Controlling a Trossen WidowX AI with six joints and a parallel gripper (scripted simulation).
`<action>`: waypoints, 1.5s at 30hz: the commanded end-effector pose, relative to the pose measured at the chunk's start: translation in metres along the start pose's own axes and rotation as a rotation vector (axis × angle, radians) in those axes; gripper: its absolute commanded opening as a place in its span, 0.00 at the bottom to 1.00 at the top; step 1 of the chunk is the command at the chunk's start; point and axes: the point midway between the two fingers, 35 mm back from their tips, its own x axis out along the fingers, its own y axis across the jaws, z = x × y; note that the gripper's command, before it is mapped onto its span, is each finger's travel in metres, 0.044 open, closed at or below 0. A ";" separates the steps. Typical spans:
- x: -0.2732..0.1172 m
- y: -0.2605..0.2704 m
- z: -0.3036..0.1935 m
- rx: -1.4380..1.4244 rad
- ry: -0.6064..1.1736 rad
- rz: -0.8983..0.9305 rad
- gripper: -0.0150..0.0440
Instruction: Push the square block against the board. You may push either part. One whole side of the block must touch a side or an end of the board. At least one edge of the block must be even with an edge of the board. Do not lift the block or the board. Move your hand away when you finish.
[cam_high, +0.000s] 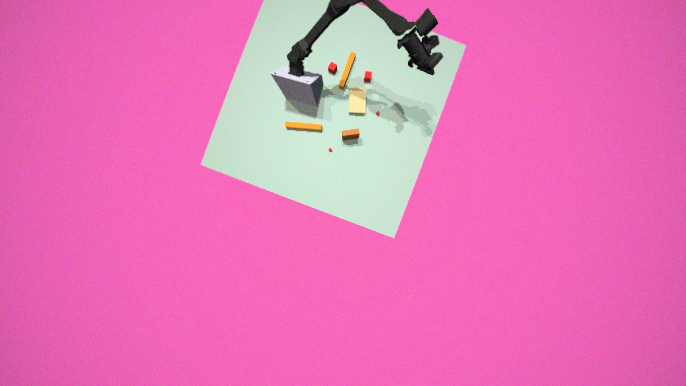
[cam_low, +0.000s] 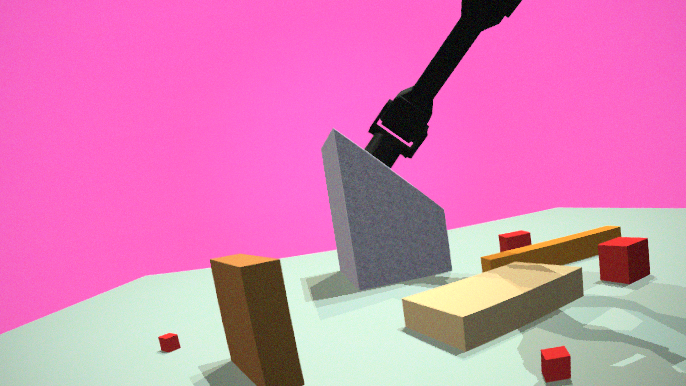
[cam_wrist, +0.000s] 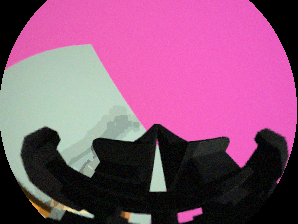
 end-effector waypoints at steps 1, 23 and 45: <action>0.010 -0.005 -0.034 0.097 0.081 0.029 0.25; 0.013 -0.026 -0.212 0.651 0.499 0.096 0.25; -0.029 -0.012 -0.358 1.273 0.890 0.097 0.25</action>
